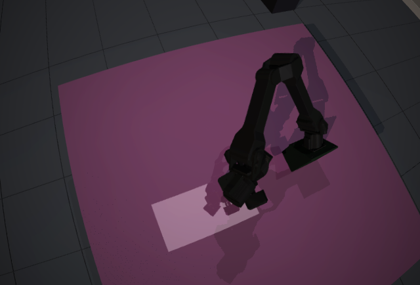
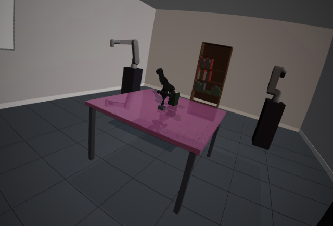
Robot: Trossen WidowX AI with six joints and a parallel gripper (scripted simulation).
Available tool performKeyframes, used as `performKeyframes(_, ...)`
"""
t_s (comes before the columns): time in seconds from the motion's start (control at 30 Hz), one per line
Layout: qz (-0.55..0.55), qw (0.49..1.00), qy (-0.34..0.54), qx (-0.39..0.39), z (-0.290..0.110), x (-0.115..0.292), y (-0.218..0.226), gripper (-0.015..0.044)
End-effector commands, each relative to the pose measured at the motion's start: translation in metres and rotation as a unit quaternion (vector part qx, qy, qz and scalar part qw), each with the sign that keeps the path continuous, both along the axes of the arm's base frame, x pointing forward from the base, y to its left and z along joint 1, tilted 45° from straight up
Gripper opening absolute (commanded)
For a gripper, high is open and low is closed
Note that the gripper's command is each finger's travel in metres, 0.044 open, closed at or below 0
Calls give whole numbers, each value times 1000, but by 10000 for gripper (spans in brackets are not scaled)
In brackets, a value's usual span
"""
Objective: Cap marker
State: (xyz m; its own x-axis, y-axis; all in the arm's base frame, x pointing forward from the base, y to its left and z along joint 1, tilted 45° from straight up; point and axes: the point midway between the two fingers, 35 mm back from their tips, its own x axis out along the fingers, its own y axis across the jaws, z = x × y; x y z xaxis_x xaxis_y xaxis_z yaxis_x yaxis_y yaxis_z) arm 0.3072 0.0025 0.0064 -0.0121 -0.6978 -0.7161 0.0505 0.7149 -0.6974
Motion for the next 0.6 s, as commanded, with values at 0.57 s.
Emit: performKeyframes(0.57,1,1000,0,2,61,2,62,0)
